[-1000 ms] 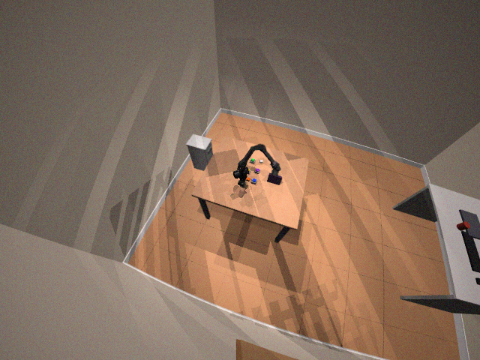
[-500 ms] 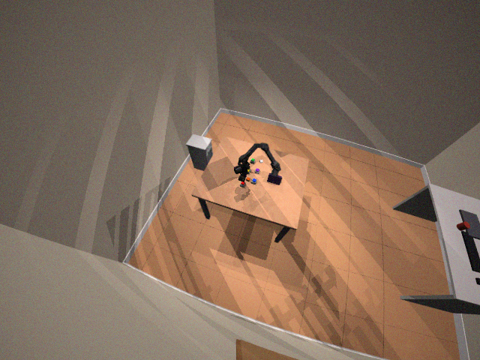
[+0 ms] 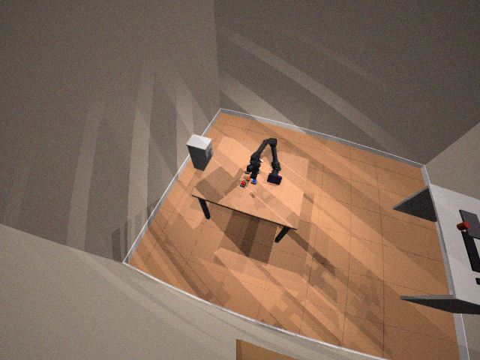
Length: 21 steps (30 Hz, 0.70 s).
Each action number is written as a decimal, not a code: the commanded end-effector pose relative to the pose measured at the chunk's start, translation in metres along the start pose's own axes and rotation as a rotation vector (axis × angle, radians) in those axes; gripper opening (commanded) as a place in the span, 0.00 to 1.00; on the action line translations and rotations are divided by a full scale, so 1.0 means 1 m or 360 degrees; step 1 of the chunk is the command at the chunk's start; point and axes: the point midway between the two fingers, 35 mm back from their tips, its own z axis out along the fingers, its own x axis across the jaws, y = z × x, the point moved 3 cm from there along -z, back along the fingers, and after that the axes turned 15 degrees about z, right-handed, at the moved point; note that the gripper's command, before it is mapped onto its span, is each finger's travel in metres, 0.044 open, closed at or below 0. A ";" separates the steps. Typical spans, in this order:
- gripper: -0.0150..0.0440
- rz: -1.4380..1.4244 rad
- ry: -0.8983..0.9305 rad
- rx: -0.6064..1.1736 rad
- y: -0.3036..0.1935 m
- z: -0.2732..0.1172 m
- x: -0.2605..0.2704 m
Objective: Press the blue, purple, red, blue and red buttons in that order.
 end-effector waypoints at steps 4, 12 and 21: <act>0.29 0.0005 -0.0007 0.0005 -0.003 0.058 -0.004; 0.29 0.0005 -0.0007 0.0005 -0.003 0.066 -0.004; 0.29 0.0005 -0.0008 0.0005 -0.003 0.081 -0.004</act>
